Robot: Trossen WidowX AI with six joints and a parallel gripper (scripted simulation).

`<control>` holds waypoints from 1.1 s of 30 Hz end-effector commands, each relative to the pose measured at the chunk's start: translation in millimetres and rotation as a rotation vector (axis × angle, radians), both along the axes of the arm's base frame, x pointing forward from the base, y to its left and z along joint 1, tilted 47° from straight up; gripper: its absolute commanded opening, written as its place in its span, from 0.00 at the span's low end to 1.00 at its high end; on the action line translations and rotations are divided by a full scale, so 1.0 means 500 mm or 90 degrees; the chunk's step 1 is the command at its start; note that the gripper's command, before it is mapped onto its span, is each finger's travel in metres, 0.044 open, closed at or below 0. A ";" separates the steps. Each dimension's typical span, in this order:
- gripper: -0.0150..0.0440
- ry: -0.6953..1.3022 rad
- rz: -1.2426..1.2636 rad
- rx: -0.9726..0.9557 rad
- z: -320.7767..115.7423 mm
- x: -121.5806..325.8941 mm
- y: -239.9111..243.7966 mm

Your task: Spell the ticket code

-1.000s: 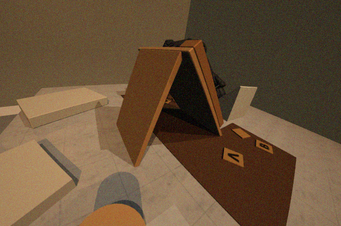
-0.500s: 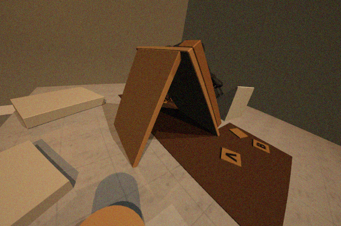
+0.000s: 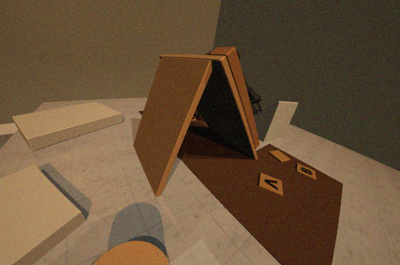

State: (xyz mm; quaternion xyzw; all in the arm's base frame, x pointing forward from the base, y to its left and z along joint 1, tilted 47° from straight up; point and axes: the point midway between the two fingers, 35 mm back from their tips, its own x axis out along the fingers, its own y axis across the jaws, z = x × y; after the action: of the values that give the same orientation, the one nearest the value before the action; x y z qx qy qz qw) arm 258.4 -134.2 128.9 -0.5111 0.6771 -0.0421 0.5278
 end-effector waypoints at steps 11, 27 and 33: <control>0.83 0.007 0.002 0.002 -0.018 -0.002 -0.015; 0.71 0.007 0.002 0.002 -0.018 -0.002 -0.015; 0.61 0.007 0.002 0.002 -0.017 -0.001 -0.014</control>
State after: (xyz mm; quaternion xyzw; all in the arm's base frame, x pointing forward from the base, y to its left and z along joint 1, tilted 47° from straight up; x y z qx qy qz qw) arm 257.4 -142.0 120.3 -0.5107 0.6793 -0.0404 0.5255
